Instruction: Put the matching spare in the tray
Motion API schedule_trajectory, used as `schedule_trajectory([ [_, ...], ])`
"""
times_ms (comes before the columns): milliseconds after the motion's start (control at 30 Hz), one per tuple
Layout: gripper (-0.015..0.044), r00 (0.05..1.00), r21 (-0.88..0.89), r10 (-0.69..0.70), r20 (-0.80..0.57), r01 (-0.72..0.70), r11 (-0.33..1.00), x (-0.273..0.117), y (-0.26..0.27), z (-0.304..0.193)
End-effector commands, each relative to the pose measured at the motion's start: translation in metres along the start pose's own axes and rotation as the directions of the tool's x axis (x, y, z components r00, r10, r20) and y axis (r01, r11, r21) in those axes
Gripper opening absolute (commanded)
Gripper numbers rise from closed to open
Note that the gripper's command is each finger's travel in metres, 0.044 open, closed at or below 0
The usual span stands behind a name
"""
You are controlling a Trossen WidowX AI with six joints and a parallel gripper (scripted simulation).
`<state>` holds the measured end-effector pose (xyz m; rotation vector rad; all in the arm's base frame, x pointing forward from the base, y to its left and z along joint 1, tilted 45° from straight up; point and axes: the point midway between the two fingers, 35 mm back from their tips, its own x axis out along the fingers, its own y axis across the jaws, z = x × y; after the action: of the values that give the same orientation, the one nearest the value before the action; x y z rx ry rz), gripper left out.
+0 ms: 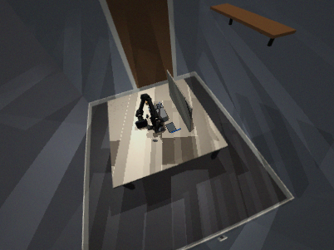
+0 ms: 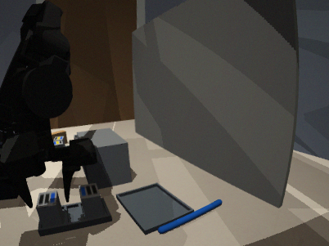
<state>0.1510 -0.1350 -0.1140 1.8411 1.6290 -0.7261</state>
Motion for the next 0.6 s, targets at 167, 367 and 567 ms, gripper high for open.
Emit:
schedule_trajectory([
  [167, 0.03, 1.0, 0.007, 0.0, -0.008, 0.001, 1.0, 0.016, -0.001, -0.003],
  [367, 0.03, 1.0, 0.007, 0.0, -0.008, 0.0, 1.0, 0.025, -0.002, -0.004],
  [567, 0.03, 1.0, 0.007, 0.0, -0.009, 0.0, 1.0, 0.026, -0.002, -0.004],
])
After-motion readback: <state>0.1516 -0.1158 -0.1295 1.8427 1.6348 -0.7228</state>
